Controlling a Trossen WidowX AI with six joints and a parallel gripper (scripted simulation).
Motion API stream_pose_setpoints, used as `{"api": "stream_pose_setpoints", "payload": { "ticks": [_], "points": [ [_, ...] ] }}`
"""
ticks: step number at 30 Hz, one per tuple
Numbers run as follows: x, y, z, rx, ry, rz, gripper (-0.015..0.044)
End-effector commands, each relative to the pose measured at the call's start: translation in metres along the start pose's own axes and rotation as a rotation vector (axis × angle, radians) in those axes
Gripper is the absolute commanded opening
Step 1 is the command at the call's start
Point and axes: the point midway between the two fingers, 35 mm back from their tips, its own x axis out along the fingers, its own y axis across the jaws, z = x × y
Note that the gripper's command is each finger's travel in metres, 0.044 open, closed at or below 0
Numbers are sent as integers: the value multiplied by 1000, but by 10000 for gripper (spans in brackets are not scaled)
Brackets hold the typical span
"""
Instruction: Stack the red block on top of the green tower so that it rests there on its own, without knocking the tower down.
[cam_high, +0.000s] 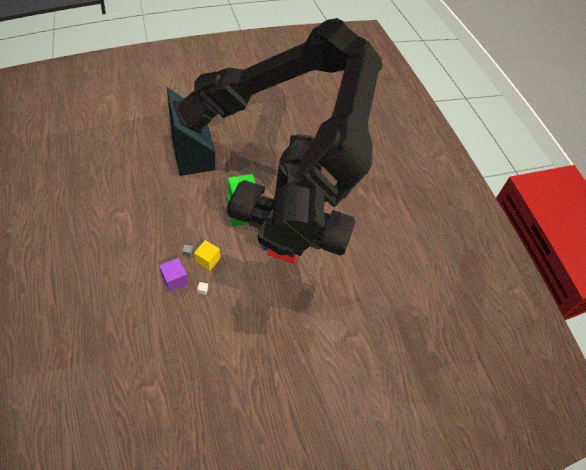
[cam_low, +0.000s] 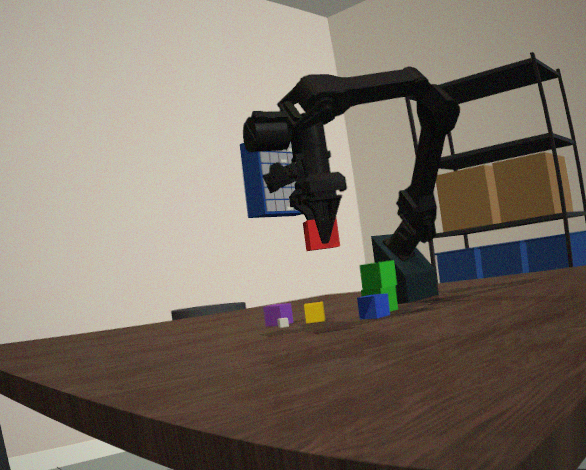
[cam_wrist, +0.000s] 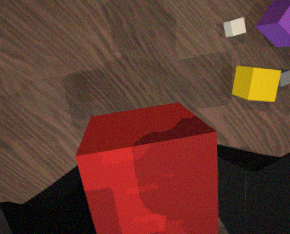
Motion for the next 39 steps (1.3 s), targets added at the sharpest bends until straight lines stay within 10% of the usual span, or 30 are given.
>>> {"api": "stream_pose_setpoints", "payload": {
  "ticks": [1,39],
  "points": [
    [-4,-10,-9,-6,-7,-5,0],
    [9,-124,-118,-1,4,-1,0]
  ]
}}
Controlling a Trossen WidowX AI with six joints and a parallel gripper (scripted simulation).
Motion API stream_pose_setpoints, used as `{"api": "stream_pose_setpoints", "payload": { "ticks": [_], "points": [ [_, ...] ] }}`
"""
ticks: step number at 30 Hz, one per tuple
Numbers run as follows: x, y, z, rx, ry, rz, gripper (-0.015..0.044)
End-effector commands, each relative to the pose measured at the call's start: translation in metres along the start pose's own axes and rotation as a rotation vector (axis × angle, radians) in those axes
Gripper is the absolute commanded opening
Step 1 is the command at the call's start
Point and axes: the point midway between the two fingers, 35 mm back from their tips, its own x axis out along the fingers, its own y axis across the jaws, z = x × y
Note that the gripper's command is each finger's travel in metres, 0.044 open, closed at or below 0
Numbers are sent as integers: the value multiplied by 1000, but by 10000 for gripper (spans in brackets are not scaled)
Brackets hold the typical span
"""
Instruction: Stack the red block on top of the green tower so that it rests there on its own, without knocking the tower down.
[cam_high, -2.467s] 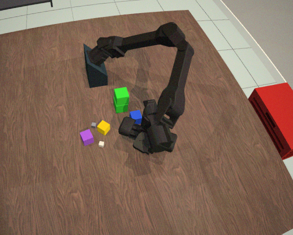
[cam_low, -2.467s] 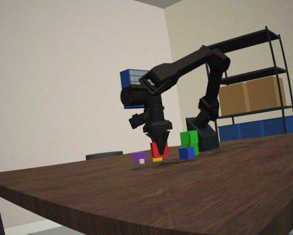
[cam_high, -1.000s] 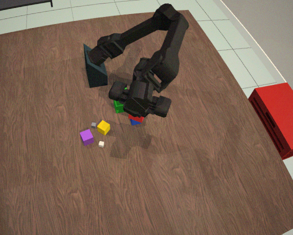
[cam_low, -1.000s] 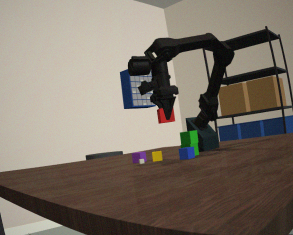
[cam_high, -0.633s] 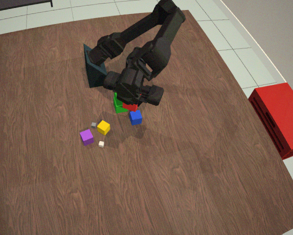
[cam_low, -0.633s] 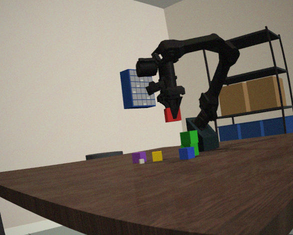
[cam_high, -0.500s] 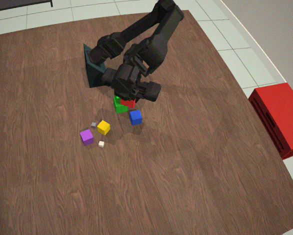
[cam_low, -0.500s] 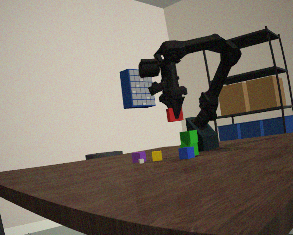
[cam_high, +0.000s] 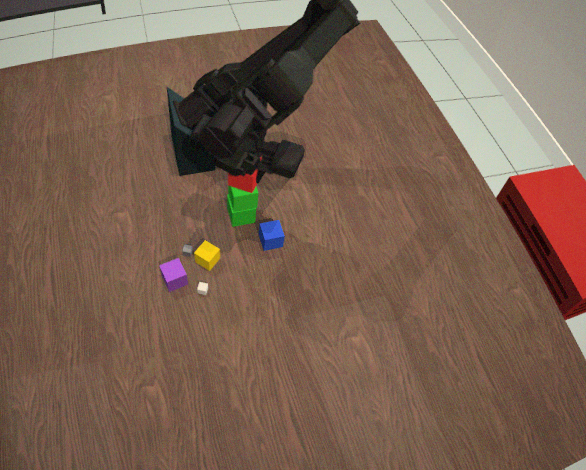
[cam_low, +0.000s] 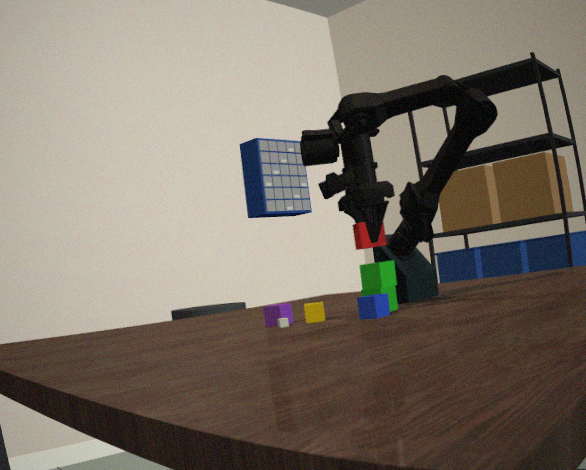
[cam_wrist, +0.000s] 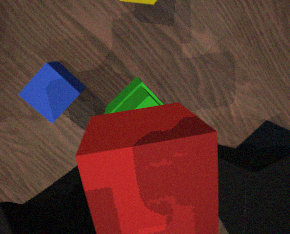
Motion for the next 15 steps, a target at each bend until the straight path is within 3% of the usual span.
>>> {"api": "stream_pose_setpoints", "payload": {
  "ticks": [1,8,15],
  "points": [
    [3,-7,-8,-9,-5,-2,0],
    [1,-7,-8,-9,-5,-2,0],
    [23,-7,-8,-9,-5,-2,0]
  ]
}}
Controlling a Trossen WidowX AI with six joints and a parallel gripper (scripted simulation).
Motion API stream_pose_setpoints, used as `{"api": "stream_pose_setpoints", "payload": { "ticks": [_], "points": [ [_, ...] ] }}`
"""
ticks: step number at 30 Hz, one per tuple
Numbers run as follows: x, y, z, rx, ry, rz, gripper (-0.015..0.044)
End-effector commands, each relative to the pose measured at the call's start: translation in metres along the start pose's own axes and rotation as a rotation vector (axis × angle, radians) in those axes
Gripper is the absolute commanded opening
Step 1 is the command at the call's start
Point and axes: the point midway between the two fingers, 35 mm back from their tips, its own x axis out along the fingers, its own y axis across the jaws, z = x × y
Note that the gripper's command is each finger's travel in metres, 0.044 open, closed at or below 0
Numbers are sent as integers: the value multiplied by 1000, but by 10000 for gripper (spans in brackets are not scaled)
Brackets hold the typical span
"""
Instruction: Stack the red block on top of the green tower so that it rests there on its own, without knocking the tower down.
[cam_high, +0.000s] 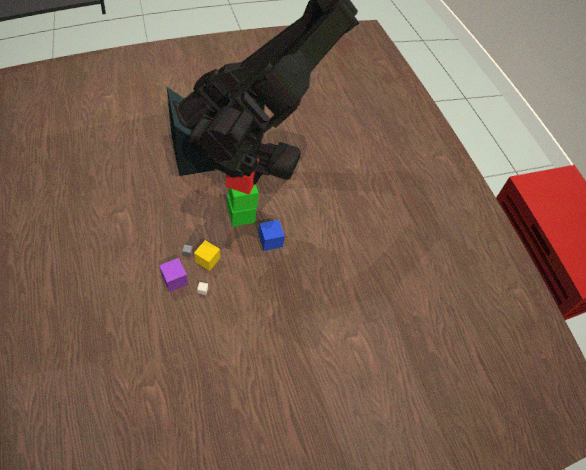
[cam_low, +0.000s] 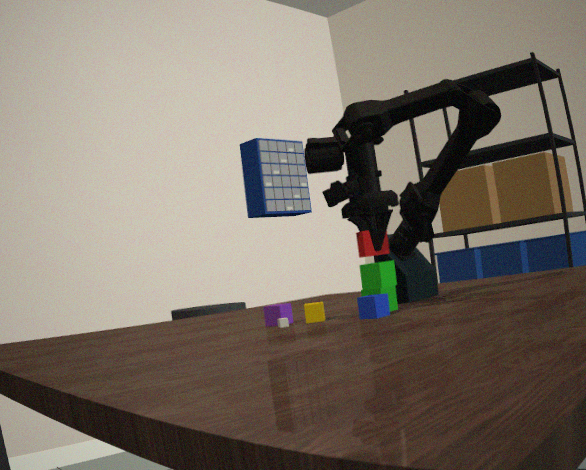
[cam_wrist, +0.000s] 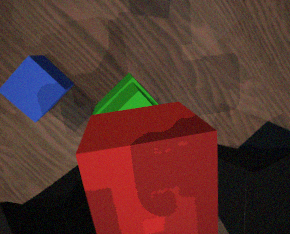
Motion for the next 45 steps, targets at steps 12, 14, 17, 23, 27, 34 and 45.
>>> {"api": "stream_pose_setpoints", "payload": {
  "ticks": [12,14,17,23,27,34,45],
  "points": [
    [14,1,-2,-1,-2,5,0],
    [14,1,-2,-1,-2,5,0],
    [14,1,-2,-1,-2,5,0],
    [14,0,-2,-2,1,1,131],
    [14,0,-2,-2,1,1,236],
    [14,0,-2,-2,1,1,420],
    [14,0,-2,-2,1,1,440]
  ]
}}
